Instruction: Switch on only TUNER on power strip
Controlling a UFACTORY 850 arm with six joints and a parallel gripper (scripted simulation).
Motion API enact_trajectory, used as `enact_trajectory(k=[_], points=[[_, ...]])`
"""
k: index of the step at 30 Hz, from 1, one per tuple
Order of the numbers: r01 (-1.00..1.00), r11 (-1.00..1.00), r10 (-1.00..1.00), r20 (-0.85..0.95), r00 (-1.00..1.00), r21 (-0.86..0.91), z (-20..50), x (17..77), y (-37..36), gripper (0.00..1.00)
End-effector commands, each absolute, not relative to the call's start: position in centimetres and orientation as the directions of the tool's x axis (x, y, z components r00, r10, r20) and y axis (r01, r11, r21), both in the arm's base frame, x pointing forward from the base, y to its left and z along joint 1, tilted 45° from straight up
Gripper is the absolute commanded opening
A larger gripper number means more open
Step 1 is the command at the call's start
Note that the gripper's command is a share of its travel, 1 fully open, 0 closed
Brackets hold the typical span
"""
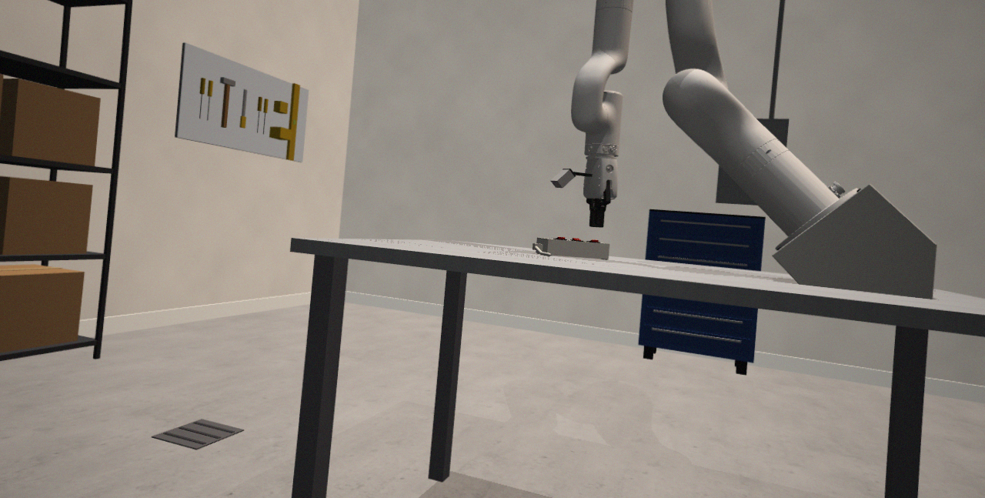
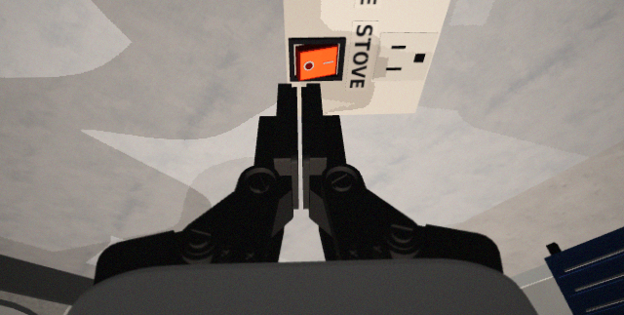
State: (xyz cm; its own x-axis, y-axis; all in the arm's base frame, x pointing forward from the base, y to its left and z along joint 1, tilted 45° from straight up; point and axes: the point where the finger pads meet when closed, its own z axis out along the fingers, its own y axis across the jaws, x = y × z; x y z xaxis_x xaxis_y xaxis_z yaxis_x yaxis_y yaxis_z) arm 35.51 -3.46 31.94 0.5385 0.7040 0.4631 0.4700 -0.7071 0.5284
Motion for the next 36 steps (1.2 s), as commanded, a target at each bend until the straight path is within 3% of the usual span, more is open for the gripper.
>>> enact_trajectory(k=[1, 36], points=[[0.486, -0.708, 0.706, 0.484, 0.517, 0.513, 31.8, 35.8, -3.5, 0.0], [0.486, -0.708, 0.706, 0.484, 0.517, 0.513, 30.1, 37.4, -3.7, 0.0]])
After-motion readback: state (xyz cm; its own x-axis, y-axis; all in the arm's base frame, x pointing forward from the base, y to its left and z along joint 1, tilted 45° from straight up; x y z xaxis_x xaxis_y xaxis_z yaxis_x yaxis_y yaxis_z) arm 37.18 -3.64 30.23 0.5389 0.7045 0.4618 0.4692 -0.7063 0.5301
